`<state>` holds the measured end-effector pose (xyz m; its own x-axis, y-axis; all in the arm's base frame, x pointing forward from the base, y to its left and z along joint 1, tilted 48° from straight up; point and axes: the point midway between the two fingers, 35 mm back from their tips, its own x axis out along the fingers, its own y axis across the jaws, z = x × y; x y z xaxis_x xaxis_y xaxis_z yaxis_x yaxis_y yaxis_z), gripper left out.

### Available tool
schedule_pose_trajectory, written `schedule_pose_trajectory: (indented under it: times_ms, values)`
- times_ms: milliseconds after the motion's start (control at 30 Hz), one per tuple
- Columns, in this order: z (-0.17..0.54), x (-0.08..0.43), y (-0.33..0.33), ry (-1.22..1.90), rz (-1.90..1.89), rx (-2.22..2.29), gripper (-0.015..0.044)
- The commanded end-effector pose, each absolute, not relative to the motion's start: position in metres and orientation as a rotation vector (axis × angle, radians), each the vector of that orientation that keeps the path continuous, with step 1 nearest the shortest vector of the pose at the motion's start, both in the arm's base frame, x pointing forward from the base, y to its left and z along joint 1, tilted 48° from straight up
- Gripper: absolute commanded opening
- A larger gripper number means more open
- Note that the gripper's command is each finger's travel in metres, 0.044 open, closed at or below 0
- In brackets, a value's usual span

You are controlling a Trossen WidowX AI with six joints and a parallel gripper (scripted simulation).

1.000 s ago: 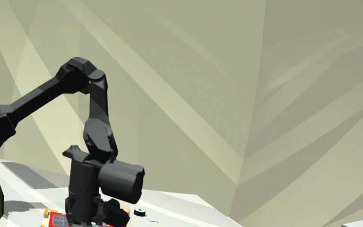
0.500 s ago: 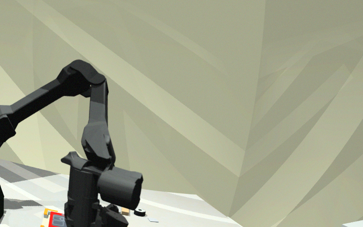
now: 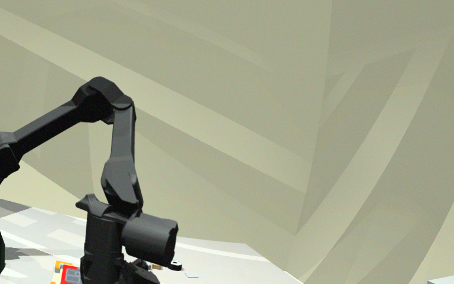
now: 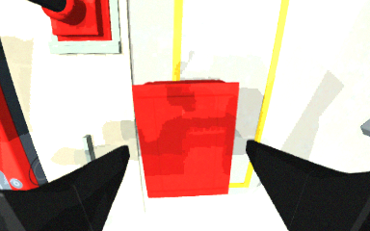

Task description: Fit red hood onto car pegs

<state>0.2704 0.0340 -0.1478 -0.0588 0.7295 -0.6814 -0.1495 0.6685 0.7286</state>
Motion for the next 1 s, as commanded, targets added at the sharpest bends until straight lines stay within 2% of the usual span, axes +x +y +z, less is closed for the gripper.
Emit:
schedule_pose_trajectory:
  times_ms: [0, 800, 933, 967]
  values:
    - [-0.1497, 0.2696, 0.0365, 1.464, 0.771, 0.521, 0.044]
    - [-0.1575, 0.2687, 0.0453, 1.464, 0.772, 0.521, 0.044]
    - [-0.156, 0.2696, 0.0433, 1.463, 0.772, 0.513, 0.0335]
    - [-0.156, 0.2696, 0.0433, 1.463, 0.772, 0.513, 0.0328]
